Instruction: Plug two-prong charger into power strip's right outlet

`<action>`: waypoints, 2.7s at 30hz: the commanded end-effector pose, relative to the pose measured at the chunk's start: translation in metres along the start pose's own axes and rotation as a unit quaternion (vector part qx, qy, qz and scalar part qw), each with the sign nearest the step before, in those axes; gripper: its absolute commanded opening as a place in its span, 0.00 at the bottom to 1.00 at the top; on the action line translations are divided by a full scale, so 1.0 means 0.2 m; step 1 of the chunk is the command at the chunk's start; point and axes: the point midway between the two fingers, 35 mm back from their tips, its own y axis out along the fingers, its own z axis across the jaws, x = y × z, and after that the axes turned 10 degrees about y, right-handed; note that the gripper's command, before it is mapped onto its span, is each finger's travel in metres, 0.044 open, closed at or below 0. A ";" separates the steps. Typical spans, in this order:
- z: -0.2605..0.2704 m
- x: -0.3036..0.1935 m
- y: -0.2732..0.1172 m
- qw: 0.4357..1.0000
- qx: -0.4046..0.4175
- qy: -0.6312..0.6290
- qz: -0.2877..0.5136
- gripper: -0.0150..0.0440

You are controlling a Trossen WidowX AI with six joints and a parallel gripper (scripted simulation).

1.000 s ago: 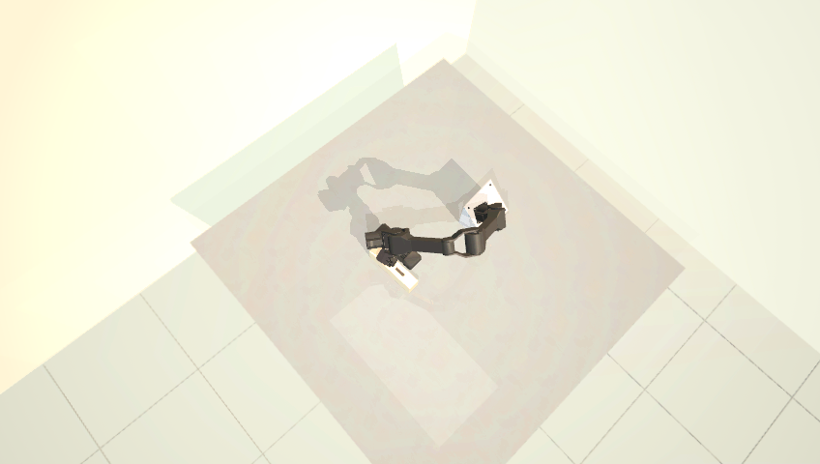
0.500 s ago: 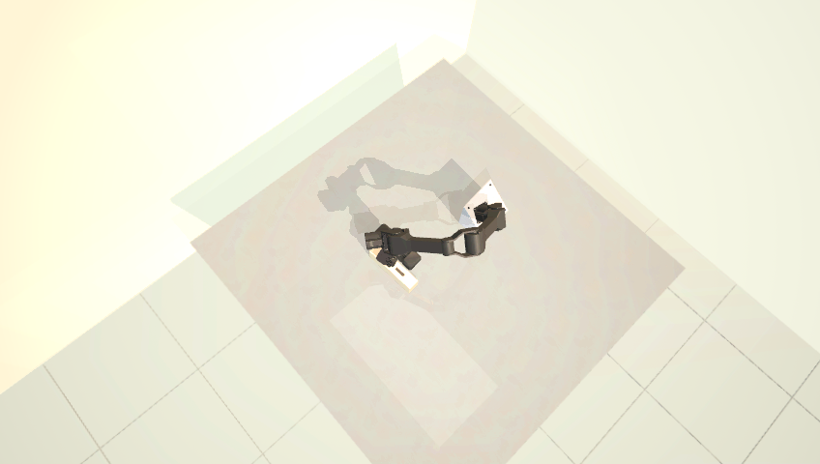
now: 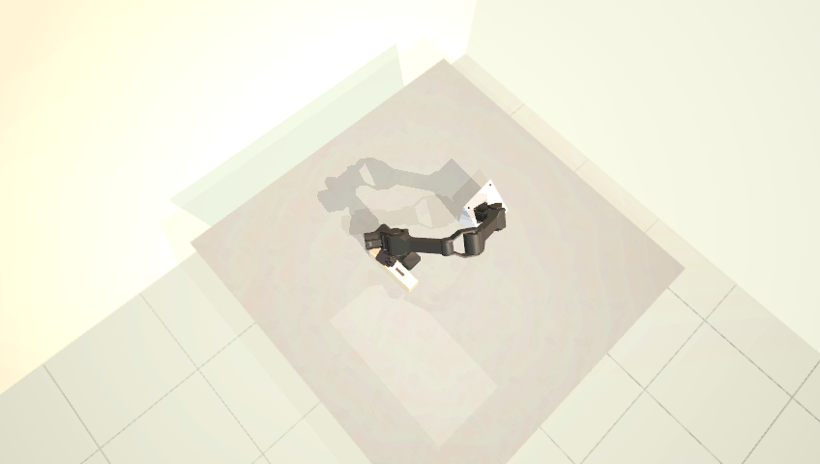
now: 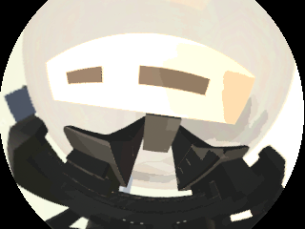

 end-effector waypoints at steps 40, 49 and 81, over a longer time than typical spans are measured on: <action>0.02 0.09 0.00 1.000 -0.003 -0.008 -0.011 0.25; 0.02 0.08 0.00 1.000 -0.003 -0.008 -0.011 0.25; 0.01 0.06 0.01 1.000 -0.003 -0.008 -0.011 0.25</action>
